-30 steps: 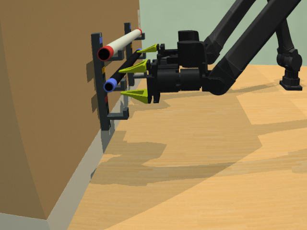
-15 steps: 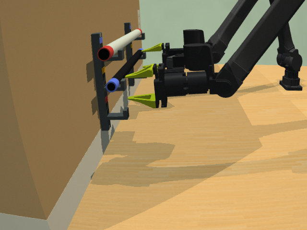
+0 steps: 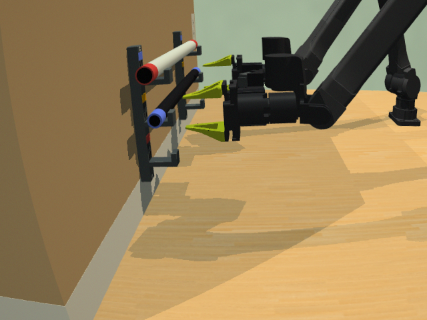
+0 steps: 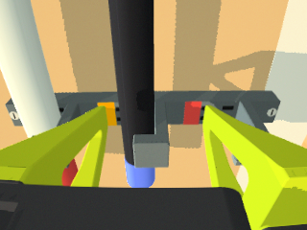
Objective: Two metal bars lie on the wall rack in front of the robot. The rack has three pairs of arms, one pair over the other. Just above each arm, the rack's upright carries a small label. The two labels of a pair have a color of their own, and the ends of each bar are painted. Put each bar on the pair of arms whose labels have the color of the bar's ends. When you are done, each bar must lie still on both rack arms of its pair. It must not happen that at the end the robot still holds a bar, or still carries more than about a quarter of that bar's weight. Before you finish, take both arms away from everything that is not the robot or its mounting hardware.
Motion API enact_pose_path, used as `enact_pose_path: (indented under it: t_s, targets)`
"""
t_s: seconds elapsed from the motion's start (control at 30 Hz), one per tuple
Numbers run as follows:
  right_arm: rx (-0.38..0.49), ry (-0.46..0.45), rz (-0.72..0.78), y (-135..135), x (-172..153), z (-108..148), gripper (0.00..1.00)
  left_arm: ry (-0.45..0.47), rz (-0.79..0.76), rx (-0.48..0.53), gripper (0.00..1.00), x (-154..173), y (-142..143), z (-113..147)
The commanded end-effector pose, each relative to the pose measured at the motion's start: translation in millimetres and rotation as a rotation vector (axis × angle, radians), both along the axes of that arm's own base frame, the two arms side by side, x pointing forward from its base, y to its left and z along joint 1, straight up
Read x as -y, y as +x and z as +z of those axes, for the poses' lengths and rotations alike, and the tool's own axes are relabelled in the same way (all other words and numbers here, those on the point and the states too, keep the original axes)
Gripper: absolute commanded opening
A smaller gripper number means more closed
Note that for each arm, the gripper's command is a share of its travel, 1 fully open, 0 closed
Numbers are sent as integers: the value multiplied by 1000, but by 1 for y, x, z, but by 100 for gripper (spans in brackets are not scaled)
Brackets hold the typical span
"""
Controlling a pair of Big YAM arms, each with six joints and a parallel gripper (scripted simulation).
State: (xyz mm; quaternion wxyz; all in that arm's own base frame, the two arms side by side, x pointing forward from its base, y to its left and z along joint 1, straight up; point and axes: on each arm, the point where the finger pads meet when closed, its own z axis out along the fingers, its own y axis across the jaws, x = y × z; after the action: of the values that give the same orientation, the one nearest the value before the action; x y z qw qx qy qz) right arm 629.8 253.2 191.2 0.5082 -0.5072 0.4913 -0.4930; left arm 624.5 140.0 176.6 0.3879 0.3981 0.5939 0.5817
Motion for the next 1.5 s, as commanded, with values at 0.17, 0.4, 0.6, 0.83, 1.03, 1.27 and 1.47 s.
enact_pose_path:
  t_s: [0.17,0.4,0.6,0.83,1.03,1.27,1.47]
  targets:
    - [67,35,7,-11,-6,37,58,17,-16,88,58,15,-5,42]
    - [68,35,7,-20,-6,38,58,20,-21,98,58,21,-13,48]
    - [68,36,7,-20,-6,43,59,21,-21,100,58,21,-13,54]
    - [67,36,7,-21,-6,51,59,22,-22,103,59,22,-13,65]
    - [67,37,7,-21,-6,56,60,23,-23,105,59,22,-13,71]
    - [60,34,7,-22,-5,65,60,21,-23,93,60,23,-14,80]
    - [54,31,6,-23,-5,73,61,20,-23,82,61,24,-16,88]
